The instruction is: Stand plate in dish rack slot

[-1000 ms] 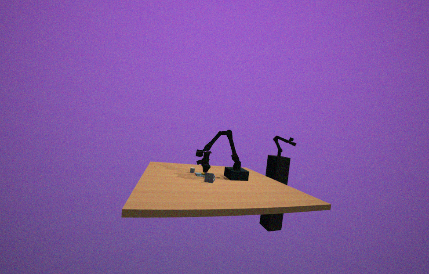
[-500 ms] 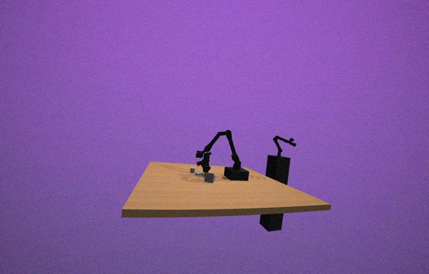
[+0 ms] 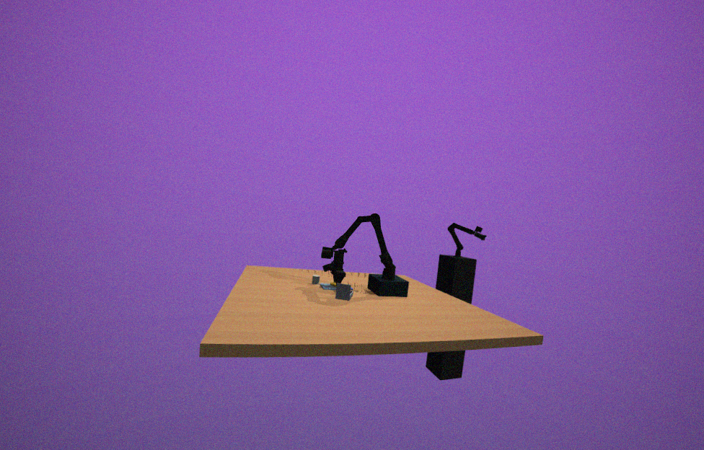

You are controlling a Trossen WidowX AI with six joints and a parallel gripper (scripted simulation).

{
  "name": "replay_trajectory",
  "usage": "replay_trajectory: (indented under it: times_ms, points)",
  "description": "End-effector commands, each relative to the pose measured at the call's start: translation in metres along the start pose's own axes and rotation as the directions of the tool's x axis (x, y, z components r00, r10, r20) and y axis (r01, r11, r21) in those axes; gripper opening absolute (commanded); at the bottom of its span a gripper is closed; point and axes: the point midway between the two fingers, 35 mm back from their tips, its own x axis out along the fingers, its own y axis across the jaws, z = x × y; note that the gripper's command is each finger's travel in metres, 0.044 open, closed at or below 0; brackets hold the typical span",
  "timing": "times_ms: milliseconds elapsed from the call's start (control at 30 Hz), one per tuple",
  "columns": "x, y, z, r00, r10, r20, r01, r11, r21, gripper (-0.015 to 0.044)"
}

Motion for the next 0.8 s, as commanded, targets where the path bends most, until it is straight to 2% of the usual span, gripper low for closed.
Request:
replay_trajectory:
  times_ms: [0,133,167,767]
  points:
    - [-0.024,-0.002,0.009,1.000,-0.002,0.017,0.003,1.000,-0.004,0.0111]
    - [-0.048,-0.003,0.012,1.000,-0.003,0.018,0.003,1.000,-0.004,0.0006]
    - [-0.054,-0.003,0.013,1.000,-0.003,0.018,0.003,1.000,-0.004,0.0000]
    - [-0.149,-0.004,0.014,1.000,-0.003,0.018,0.003,1.000,-0.004,0.0000]
